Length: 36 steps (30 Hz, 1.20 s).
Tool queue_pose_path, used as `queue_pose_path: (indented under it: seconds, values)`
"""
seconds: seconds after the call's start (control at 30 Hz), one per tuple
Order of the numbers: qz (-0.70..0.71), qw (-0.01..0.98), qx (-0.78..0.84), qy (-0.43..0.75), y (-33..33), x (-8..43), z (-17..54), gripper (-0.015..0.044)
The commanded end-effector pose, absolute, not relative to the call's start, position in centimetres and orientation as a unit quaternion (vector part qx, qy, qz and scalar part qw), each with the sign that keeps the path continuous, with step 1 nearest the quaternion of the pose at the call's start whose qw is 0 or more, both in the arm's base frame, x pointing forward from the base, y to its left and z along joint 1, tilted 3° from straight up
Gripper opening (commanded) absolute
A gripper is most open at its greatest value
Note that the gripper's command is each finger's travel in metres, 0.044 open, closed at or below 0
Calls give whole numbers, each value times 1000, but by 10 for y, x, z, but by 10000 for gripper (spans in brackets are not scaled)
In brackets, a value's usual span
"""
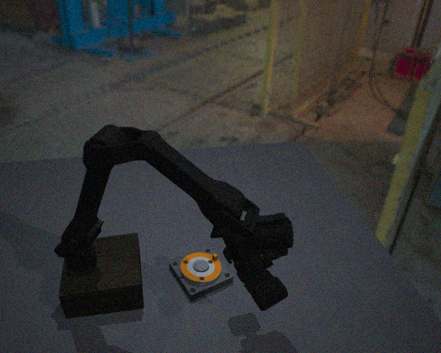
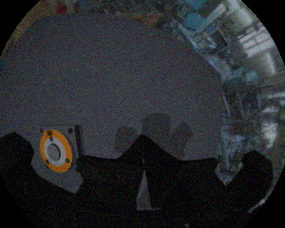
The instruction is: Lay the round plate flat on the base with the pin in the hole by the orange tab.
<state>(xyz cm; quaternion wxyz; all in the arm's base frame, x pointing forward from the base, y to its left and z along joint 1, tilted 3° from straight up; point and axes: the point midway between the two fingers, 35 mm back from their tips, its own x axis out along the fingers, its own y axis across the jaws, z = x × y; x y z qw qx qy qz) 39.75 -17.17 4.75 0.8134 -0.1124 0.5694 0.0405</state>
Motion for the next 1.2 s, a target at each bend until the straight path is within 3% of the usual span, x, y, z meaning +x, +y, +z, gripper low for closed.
queue_pose_path:
  seconds: [0.0,0.27,1.17]
  values:
    - [62,779,-70,620,-100,387,40,0]
    - [25,705,0,709,-1,350,36,0]
    - [24,703,1,711,17,345,-12,0]
